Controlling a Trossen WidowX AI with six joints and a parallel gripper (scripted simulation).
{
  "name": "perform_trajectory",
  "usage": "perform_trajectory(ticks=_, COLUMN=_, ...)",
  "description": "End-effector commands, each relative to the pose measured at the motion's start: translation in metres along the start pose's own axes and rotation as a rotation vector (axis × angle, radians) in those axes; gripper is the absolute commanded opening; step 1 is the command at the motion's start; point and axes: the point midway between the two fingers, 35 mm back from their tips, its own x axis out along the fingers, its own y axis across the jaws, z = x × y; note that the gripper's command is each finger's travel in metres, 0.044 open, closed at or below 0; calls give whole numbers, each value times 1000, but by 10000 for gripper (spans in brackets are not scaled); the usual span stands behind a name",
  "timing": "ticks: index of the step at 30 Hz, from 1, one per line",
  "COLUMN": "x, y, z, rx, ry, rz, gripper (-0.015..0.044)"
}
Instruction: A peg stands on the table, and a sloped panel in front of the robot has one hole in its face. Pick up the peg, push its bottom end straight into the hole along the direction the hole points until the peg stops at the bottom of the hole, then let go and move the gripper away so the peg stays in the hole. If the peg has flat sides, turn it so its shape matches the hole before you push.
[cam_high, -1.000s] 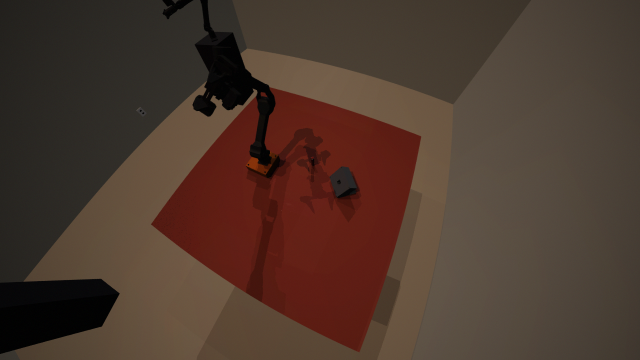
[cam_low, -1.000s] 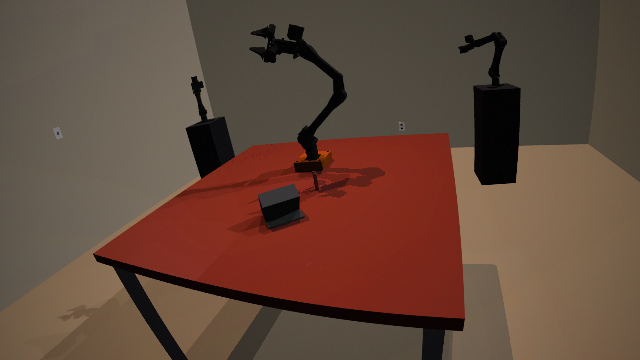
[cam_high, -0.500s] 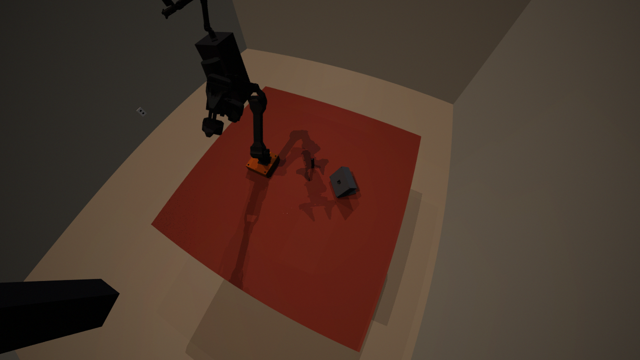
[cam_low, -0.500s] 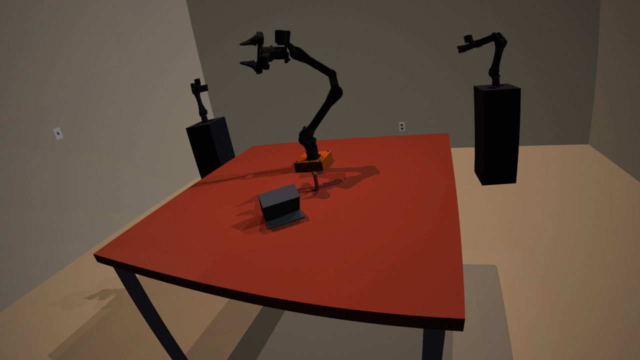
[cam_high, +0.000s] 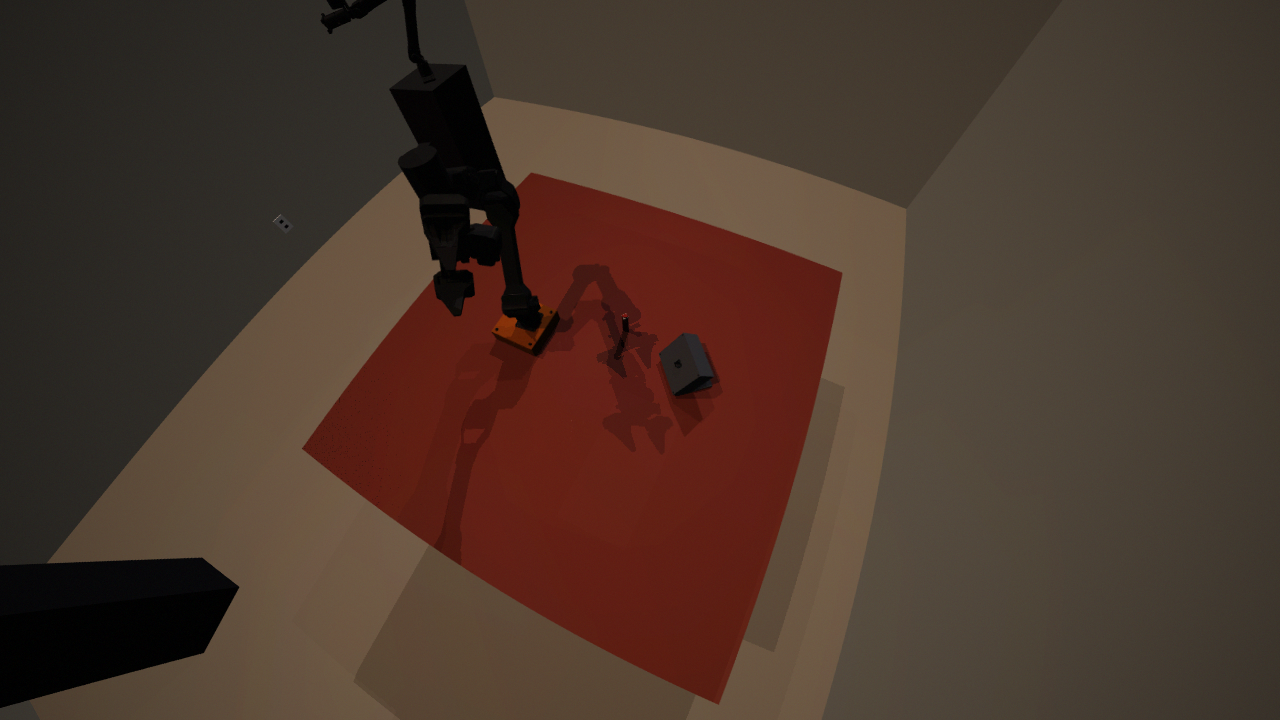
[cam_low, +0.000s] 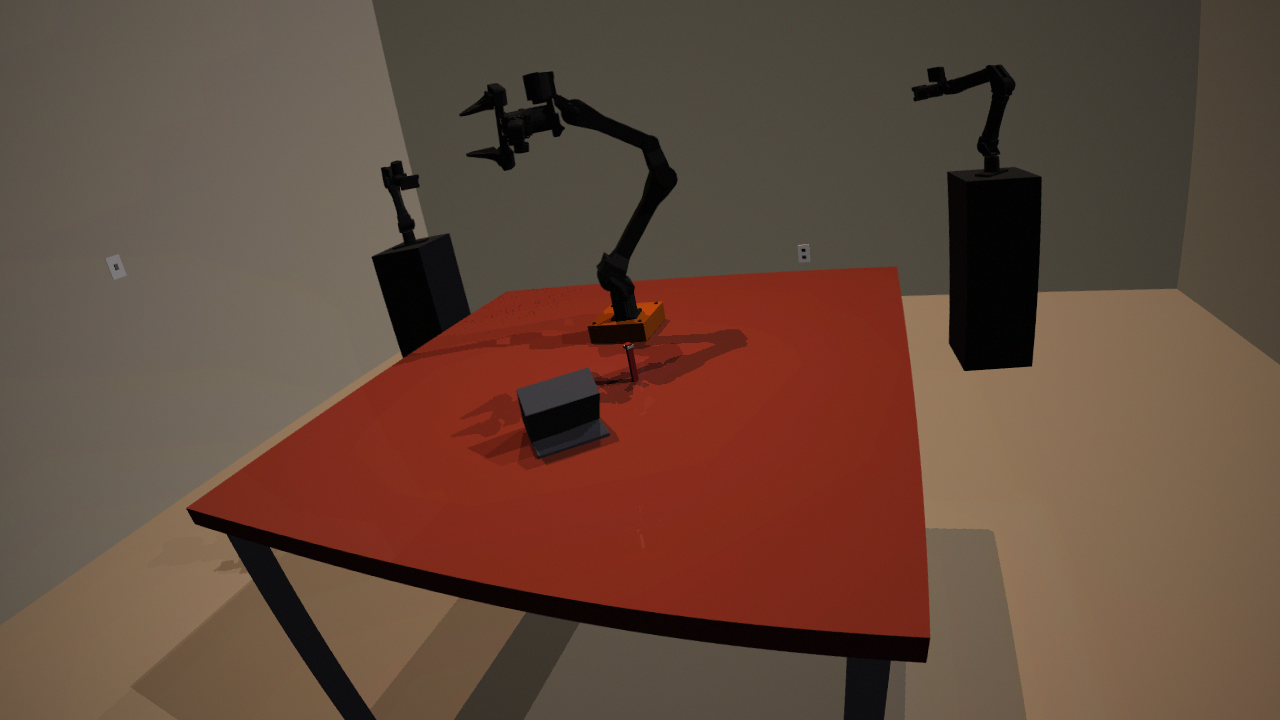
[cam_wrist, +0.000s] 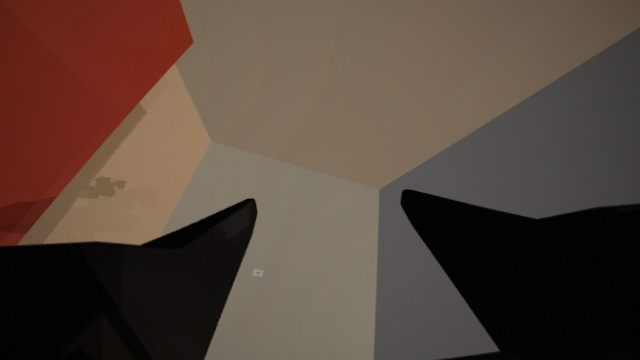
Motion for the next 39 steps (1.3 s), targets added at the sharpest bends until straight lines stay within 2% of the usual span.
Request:
perform_trajectory(ticks=1, x=13, y=12, z=11, rx=54, ry=-50, rz=42, gripper=440)
perform_trajectory(ticks=21, x=56, y=59, z=88, rx=299, ry=-296, rz=258, gripper=440)
perform_trajectory(ticks=39, x=66, y=99, z=171, rx=445, ry=-470, rz=505, gripper=440)
